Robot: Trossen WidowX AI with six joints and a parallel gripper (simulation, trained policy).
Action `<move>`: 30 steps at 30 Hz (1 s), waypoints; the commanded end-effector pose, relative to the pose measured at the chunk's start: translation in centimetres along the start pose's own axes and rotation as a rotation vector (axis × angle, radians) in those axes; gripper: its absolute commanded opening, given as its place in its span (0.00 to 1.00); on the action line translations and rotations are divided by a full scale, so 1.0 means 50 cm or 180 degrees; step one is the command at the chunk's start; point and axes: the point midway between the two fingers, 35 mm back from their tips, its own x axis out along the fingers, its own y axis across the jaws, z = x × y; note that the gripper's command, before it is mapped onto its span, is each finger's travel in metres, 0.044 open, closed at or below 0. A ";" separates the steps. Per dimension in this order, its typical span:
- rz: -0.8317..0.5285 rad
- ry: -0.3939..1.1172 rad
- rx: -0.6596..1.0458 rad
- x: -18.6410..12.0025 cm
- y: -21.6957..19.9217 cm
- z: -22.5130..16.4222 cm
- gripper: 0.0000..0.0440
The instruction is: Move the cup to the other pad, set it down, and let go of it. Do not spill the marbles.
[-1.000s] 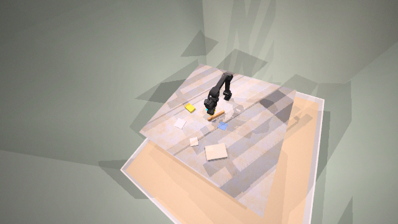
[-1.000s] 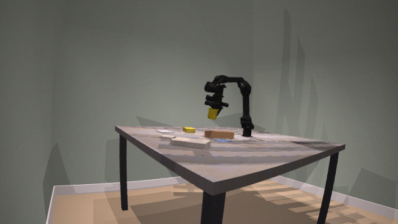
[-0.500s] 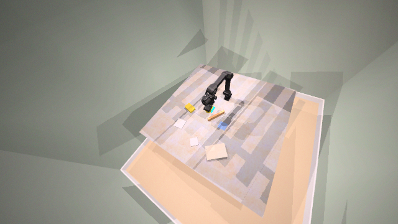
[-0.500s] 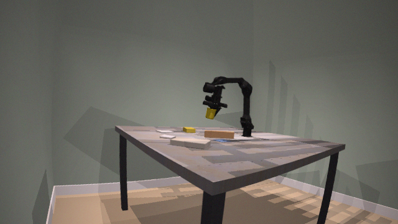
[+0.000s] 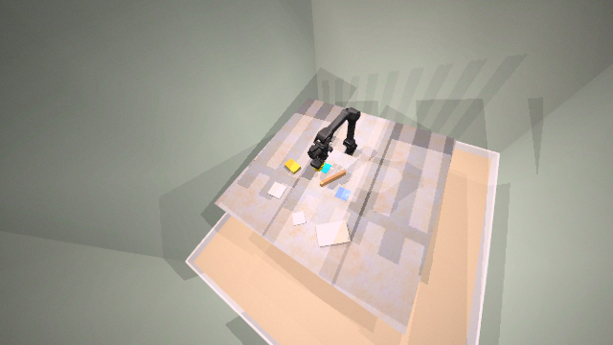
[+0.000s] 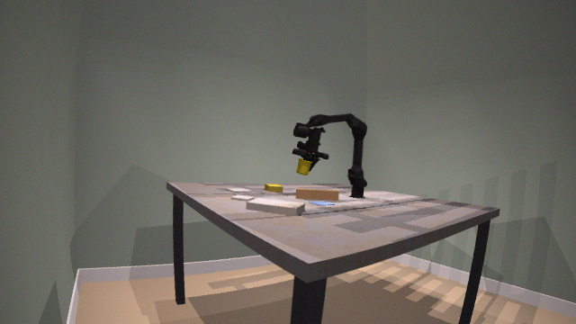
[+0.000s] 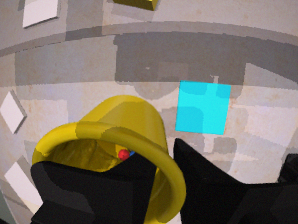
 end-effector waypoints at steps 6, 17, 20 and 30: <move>-0.0002 -0.0003 0.0115 0.033 -0.025 0.011 0.00; -0.0003 0.0009 0.0248 0.078 -0.058 0.008 0.00; -0.0004 0.0012 0.0276 0.090 -0.068 0.006 0.00; -0.0017 0.0019 0.0363 0.131 -0.103 -0.007 0.01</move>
